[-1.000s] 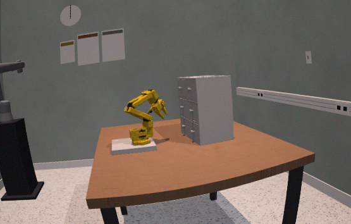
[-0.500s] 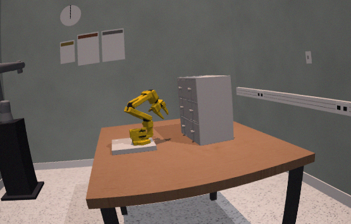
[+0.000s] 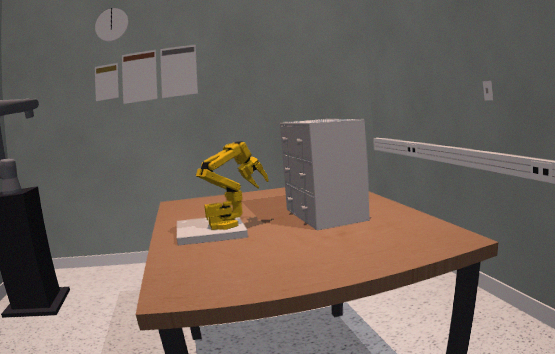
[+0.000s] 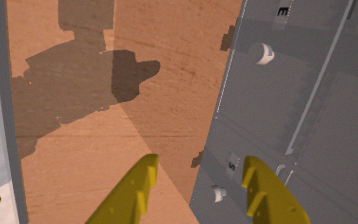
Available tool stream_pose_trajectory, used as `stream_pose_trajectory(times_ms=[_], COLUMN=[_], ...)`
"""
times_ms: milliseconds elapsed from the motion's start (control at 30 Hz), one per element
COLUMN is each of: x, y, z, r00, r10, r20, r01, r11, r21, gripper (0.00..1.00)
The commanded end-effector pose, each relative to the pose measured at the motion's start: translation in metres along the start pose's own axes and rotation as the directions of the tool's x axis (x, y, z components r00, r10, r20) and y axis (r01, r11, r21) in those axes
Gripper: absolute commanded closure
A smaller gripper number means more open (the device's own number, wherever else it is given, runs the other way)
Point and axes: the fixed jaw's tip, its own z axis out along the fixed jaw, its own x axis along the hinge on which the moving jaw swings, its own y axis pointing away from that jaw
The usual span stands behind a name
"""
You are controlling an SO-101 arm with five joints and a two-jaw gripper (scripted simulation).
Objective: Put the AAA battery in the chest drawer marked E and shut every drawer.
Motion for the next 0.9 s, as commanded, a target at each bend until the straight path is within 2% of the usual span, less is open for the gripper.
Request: stream_pose_trajectory(times_ms=[0, 333, 400, 633, 867], x=[0.0002, -0.0006, -0.0006, -0.0010, -0.0013], y=[-0.0022, -0.0030, -0.0030, -0.0039, -0.0049], z=[-0.0029, -0.0029, -0.0029, -0.0029, -0.0029], r00=[0.995, 0.937, 0.937, 0.862, 0.759], r10=[0.105, 0.349, 0.349, 0.508, 0.651], r20=[0.001, 0.001, 0.001, 0.002, 0.003], r01=[-0.105, -0.349, -0.349, -0.508, -0.651], r11=[0.994, 0.937, 0.937, 0.861, 0.759], r21=[0.013, 0.015, 0.015, 0.017, 0.019], gripper=[0.79, 0.79, 0.79, 0.79, 0.79])
